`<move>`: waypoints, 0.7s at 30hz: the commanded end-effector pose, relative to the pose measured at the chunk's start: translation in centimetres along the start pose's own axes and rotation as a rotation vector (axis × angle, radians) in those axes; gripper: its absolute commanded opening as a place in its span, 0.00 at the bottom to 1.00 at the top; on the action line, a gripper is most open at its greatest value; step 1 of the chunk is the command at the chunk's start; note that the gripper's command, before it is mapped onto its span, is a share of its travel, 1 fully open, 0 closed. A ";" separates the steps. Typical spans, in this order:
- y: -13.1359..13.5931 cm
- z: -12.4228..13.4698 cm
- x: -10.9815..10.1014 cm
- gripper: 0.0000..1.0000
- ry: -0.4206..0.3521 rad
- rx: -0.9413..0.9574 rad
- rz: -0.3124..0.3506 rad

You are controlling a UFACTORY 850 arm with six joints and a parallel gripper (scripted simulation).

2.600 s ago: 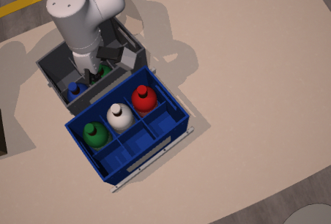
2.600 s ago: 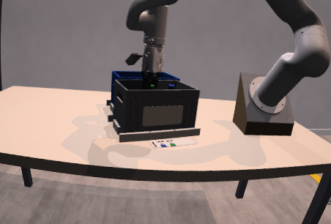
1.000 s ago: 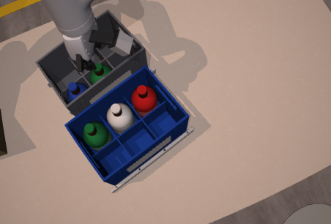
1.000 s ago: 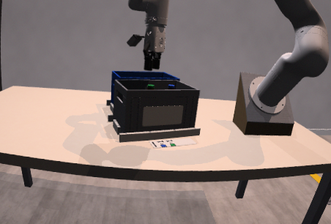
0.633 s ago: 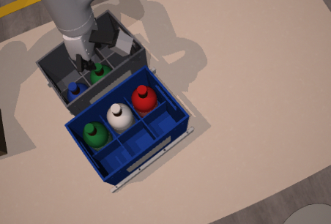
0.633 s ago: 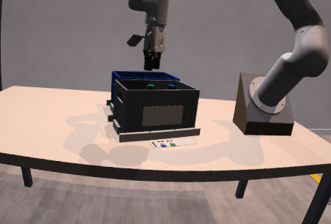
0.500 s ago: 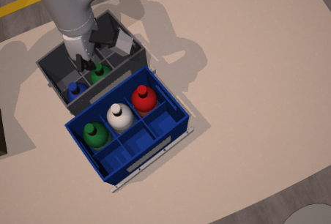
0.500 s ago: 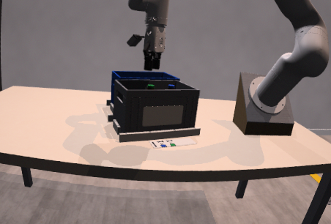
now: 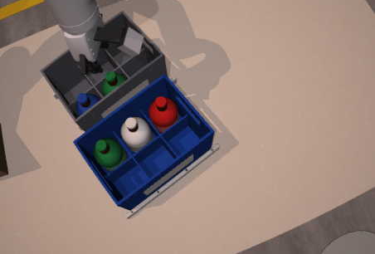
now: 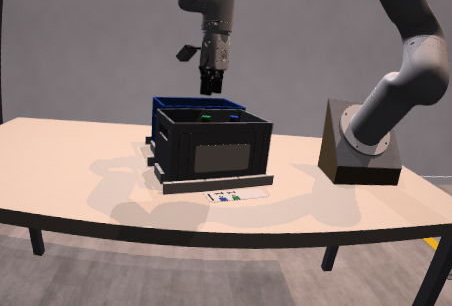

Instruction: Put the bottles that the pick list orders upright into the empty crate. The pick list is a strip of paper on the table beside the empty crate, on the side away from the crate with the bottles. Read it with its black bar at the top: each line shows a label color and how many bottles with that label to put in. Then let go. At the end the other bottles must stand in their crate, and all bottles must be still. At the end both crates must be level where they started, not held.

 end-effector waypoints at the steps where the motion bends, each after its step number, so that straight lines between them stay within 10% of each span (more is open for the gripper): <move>1: -0.9 0.6 -0.5 0.65 0.002 0.000 0.001; 21: -7.5 5.6 -3.8 0.65 0.002 0.000 0.001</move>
Point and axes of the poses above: the point where the finger pads meet when closed, its own x axis out along the fingers, its own y axis across the jaws, z = x × y, the point moved 7 cm from there along -x, back along the fingers, and after that the axes turned 12 degrees about -x, right-handed, at the moved point
